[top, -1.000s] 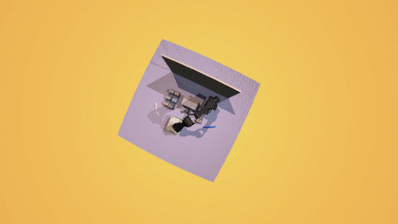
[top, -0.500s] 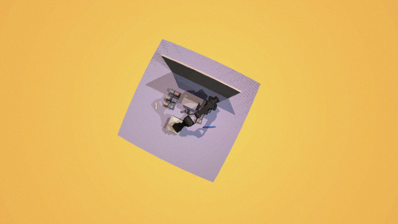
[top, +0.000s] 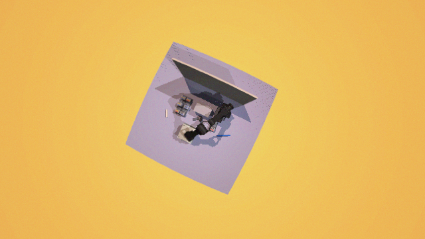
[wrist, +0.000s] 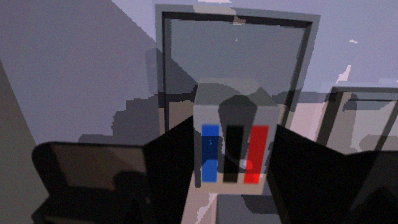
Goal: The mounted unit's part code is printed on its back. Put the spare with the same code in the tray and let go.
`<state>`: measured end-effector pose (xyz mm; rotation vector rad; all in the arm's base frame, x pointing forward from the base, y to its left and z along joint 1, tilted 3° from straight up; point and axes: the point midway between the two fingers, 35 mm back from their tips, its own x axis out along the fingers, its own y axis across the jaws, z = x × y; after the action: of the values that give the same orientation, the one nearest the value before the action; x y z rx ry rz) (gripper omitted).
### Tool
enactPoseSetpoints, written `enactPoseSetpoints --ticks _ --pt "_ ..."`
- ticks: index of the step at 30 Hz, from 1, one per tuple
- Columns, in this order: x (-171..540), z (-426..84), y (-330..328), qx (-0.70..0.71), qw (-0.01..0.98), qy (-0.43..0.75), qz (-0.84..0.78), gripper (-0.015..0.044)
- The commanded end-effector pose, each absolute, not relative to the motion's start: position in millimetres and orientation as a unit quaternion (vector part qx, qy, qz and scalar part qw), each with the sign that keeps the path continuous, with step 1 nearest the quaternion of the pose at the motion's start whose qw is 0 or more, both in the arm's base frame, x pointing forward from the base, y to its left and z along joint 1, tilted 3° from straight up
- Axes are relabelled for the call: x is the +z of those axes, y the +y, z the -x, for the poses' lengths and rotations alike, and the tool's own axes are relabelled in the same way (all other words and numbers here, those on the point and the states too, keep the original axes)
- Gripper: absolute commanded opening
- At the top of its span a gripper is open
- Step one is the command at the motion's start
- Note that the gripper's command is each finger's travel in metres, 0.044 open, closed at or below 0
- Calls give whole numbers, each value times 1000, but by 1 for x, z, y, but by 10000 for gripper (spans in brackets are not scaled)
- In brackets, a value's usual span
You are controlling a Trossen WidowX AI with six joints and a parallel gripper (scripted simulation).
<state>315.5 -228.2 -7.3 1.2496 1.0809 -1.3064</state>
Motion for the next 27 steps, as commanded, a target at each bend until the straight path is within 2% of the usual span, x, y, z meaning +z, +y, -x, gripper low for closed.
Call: enactPoseSetpoints --ticks 1,4,21,23,27 --pt "-11 -315 -229 -539 498 446 -513 0" --pt "-14 -314 -229 -539 497 446 -513 0" --pt "-11 -315 -228 -539 495 446 -516 440" --pt "0 -316 -228 -539 495 446 -515 440" --pt "69 -316 -224 -539 497 446 -514 440"
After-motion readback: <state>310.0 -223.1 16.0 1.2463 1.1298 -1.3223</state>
